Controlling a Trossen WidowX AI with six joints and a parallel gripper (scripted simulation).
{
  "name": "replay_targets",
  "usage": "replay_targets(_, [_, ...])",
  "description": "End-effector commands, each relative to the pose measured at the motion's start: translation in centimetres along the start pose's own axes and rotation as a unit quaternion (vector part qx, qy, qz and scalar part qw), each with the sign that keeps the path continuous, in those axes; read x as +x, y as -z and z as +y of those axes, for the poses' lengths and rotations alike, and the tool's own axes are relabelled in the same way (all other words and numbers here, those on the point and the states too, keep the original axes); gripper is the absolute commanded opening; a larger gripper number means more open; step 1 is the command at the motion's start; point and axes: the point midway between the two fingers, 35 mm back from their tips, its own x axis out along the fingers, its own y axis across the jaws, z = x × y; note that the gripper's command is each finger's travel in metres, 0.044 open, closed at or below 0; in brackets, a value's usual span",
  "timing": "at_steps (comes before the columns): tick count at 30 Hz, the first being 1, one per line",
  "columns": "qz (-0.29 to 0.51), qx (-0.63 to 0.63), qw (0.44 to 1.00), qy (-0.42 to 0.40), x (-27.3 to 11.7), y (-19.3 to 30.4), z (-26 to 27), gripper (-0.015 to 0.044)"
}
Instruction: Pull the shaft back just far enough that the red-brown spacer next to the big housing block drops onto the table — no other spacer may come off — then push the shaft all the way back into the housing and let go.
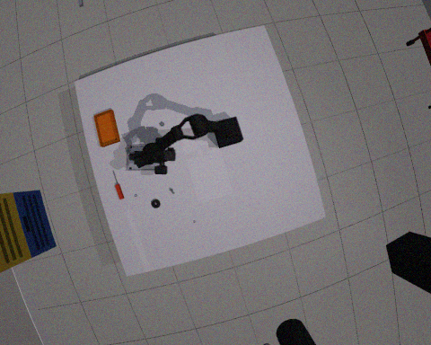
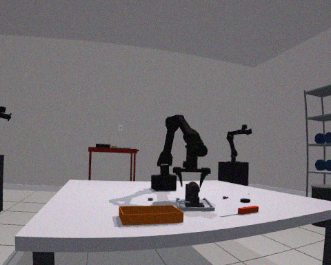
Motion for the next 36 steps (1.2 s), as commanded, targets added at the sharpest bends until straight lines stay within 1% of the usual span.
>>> replay_targets(1, [-0.001, -0.002, 1.0, 0.002, 0.08, -0.01, -0.05, 0.044])
replay_targets(28, [-0.001, -0.002, 1.0, 0.002, 0.11, -0.01, -0.05, 0.044])
replay_targets(36, [-0.001, -0.002, 1.0, 0.002, 1.04, 0.0, -0.06, 0.044])
